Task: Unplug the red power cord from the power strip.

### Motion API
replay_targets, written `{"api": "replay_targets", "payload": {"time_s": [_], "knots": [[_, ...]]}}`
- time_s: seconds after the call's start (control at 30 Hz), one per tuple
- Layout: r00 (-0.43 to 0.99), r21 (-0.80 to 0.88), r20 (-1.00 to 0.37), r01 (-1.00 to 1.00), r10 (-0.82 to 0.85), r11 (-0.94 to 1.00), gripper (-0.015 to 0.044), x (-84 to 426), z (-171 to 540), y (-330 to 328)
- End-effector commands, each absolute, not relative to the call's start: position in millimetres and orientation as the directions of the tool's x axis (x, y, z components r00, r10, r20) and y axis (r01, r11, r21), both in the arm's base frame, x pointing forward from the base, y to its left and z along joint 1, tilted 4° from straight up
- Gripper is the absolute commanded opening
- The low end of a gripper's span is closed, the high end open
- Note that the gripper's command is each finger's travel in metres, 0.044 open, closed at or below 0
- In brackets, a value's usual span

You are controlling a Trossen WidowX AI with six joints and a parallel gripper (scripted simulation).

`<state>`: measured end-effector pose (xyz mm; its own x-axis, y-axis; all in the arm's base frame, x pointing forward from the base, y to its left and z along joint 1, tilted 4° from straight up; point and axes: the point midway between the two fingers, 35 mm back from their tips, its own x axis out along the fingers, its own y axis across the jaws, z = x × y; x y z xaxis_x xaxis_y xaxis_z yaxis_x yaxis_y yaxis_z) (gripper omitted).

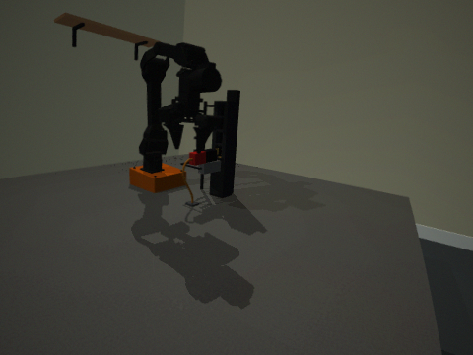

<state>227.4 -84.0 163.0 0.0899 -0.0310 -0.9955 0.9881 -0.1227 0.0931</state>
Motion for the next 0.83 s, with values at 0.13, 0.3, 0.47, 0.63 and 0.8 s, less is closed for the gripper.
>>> {"api": "replay_targets", "payload": {"time_s": [0.13,0.3,0.47,0.63,0.8], "knots": [[0.088,0.091,-0.996,0.988,-0.032,-0.125,0.0440,220.8,169.7,-117.2],[0.088,0.091,-0.996,0.988,-0.032,-0.125,0.0440,220.8,169.7,-117.2],[0.088,0.091,-0.996,0.988,-0.032,-0.125,0.0440,220.8,169.7,-117.2],[0.088,0.091,-0.996,0.988,-0.032,-0.125,0.0440,220.8,169.7,-117.2],[0.088,0.091,-0.996,0.988,-0.032,-0.125,0.0440,220.8,169.7,-117.2]]}}
